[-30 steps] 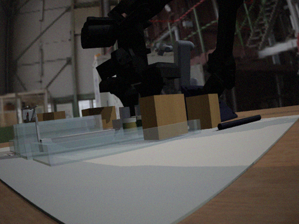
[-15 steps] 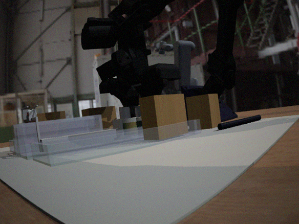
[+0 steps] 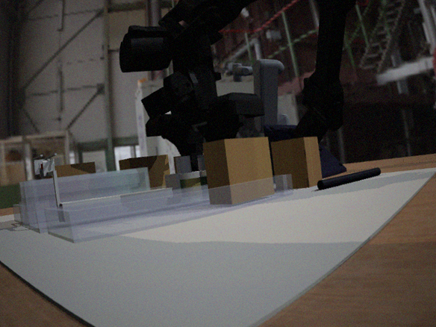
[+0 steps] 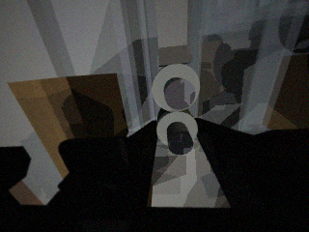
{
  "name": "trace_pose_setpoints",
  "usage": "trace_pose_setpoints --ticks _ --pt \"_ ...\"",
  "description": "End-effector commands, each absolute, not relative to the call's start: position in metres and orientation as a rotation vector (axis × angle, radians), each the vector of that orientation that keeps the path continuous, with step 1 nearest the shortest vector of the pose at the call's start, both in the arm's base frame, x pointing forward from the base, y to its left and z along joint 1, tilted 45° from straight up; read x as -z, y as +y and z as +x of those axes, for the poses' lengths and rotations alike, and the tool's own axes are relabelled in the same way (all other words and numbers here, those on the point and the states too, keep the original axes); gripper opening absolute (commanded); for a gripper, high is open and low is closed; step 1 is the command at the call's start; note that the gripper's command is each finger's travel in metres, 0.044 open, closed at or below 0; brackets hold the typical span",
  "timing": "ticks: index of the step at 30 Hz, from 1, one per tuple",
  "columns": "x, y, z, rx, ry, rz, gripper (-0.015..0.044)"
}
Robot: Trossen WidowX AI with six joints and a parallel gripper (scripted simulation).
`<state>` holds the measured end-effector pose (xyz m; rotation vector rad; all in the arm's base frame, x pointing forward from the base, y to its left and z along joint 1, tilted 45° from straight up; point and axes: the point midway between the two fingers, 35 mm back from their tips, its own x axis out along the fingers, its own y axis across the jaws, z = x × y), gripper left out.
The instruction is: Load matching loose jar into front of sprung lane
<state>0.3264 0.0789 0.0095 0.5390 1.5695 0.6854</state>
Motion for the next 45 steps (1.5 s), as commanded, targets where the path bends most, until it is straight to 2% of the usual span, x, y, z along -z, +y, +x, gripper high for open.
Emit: trace_pose_setpoints --ticks 1,45 --pt "-0.0103 0.0796 0.3269 -0.689 1.56 0.541 0.0" --pt "-0.0096 0.0782 0.3195 -0.689 1.56 0.541 0.0"
